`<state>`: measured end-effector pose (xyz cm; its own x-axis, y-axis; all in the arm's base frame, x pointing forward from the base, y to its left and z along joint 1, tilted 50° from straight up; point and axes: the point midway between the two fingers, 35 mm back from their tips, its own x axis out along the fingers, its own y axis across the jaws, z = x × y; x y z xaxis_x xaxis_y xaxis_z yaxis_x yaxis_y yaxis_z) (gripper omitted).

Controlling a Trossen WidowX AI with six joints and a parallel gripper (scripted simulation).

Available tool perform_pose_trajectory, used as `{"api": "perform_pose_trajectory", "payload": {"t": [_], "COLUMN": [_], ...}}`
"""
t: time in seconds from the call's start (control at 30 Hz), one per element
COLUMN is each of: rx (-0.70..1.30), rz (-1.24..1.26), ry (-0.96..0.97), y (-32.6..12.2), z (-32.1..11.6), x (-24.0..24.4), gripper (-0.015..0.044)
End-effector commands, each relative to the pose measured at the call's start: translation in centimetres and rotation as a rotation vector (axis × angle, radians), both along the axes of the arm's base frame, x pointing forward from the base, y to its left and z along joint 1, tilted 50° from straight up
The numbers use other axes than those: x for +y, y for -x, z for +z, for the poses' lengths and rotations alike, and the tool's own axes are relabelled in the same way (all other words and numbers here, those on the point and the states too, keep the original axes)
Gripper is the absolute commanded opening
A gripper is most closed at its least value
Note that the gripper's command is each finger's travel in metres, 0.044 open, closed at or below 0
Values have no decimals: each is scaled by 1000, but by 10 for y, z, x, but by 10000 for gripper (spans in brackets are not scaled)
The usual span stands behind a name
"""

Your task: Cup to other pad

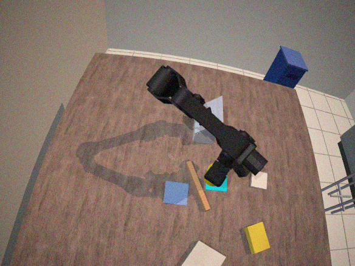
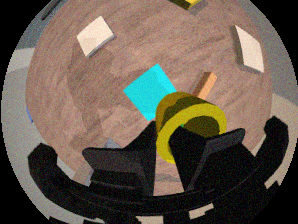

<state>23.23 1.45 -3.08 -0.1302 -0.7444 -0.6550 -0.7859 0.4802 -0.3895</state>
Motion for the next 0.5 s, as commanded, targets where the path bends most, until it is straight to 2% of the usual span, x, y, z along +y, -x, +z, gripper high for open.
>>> {"api": "perform_pose_trajectory", "payload": {"t": [0.0,0.47], "rx": [0,0], "rz": [-4,-4], "ry": [-3,-4], "y": [4,14], "z": [-8,-28], "x": [8,24], "gripper": [0,0]}}
